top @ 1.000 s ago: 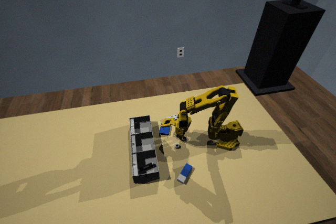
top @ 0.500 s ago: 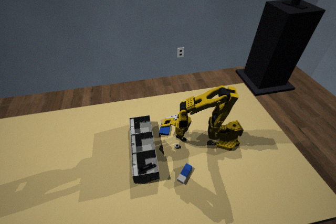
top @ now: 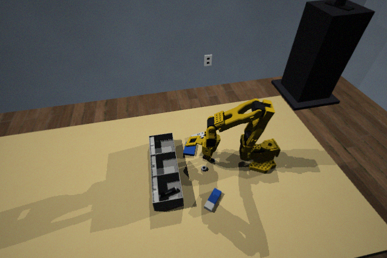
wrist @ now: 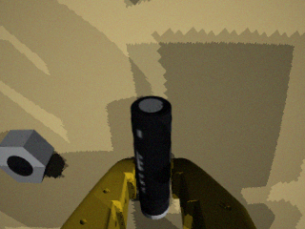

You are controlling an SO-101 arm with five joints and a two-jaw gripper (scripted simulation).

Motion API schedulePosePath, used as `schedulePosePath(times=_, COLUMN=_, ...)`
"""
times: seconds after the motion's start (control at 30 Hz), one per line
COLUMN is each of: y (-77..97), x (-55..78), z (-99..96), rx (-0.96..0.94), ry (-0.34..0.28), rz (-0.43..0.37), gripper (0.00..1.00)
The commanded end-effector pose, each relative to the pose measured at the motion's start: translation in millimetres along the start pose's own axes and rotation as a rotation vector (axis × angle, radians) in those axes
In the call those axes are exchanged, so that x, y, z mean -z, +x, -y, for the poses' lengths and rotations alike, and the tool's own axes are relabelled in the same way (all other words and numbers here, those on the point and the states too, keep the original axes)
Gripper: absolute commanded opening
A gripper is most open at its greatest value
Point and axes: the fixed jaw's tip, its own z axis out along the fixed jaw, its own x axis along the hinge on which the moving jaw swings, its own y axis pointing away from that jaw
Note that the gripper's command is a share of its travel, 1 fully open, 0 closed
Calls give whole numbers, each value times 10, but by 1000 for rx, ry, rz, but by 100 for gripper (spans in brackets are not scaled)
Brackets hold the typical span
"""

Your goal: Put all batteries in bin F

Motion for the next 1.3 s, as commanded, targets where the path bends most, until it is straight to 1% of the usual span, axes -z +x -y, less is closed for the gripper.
schedulePosePath(times=0.0, y=-26, x=9, z=7, rx=-22, ry=-6, rz=12, gripper=0)
schedulePosePath(times=0.47, y=-26, x=10, z=7, rx=-22, ry=-6, rz=12, gripper=0)
schedulePosePath(times=0.6, y=-31, x=35, z=8, rx=-22, ry=-6, rz=12, gripper=0)
schedulePosePath(times=0.73, y=-40, x=105, z=11, rx=-22, ry=-6, rz=12, gripper=0)
schedulePosePath(times=0.9, y=-47, x=240, z=20, rx=-22, ry=-6, rz=12, gripper=0)
schedulePosePath(times=0.97, y=-47, x=240, z=20, rx=-22, ry=-6, rz=12, gripper=0)
schedulePosePath(times=1.13, y=-39, x=379, z=35, rx=-22, ry=-6, rz=12, gripper=0)
schedulePosePath(times=1.27, y=-29, x=452, z=45, rx=-22, ry=-6, rz=12, gripper=0)
